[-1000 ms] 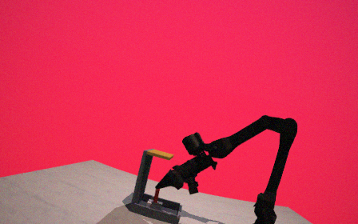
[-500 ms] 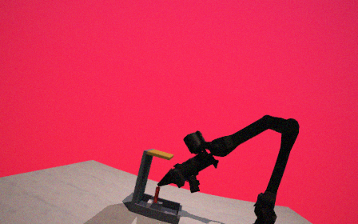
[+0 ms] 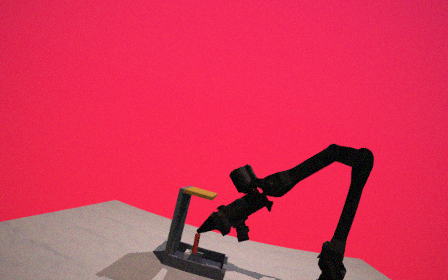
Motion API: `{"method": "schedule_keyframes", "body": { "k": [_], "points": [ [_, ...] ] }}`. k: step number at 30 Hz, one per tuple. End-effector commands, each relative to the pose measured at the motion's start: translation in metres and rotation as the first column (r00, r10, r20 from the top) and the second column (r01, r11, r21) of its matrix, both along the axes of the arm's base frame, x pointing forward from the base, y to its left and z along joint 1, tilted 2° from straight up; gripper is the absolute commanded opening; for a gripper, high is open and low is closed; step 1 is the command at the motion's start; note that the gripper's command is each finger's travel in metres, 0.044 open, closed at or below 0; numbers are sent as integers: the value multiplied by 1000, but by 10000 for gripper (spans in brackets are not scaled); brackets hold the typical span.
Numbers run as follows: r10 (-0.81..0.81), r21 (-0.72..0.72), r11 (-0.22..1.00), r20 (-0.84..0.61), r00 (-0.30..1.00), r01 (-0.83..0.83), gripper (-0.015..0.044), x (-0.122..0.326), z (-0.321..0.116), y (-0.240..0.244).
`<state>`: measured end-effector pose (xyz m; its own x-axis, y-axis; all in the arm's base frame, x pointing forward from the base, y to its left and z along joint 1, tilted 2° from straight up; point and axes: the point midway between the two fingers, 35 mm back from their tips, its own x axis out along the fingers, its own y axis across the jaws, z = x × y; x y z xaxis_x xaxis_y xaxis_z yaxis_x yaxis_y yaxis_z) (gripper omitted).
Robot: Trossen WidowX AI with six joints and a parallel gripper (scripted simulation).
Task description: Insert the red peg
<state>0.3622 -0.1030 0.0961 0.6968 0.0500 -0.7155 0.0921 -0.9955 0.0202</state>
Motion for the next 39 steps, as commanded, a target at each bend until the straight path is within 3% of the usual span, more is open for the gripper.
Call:
{"method": "schedule_keyframes", "body": {
  "k": [1, 12, 20, 26, 34, 39],
  "points": [
    [4, 2, 1000, -6, 1000, -4, 0, -1, -8, 1],
    [7, 1, 1000, -4, 1000, -7, 0, -2, -20, 1],
    [7, 1, 1000, -6, 1000, -7, 210, -19, -14, -1],
    [7, 1, 1000, -7, 1000, -7, 220, -41, -13, -3],
    [8, -1, 1000, -12, 1000, -8, 430, -61, 3, -8],
    [8, -1, 1000, -14, 1000, -8, 440, -77, 14, -10]
  ]
}}
